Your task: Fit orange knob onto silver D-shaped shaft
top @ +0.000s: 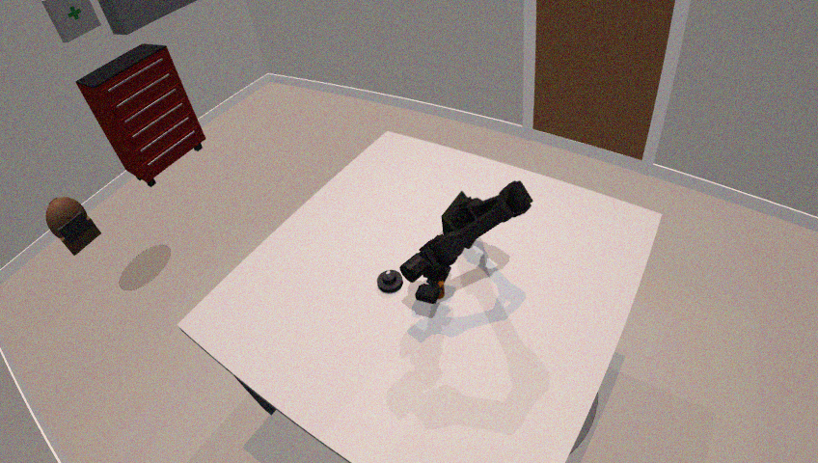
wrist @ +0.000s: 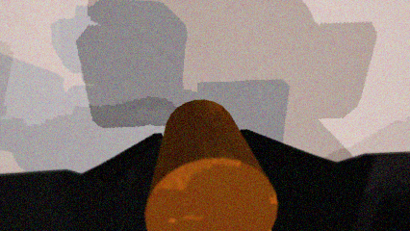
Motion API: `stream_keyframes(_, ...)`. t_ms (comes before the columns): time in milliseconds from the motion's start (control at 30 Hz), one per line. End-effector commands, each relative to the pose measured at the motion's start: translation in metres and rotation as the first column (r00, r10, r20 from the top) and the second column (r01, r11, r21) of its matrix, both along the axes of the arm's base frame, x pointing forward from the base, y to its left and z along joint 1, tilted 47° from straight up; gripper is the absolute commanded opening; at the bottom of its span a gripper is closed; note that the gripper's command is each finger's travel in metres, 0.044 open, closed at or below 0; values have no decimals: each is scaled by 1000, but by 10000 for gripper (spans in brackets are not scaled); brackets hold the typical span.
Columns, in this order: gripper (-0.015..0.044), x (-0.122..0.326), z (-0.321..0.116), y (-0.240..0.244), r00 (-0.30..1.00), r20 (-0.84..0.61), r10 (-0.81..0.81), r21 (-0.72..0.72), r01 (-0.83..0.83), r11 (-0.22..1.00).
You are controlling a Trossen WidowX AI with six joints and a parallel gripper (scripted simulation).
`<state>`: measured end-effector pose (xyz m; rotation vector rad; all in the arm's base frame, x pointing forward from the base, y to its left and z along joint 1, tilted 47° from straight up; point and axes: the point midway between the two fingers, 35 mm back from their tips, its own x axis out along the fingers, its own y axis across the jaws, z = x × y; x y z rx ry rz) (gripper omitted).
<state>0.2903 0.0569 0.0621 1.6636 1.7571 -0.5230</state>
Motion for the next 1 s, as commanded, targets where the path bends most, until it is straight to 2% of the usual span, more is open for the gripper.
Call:
stream_keyframes(0, 0, 3, 9, -13, 1000, 8, -3, -10, 3, 1000)
stream_keyframes(967, 0, 4, 71, -79, 1000, 1, 1, 1, -1, 1000)
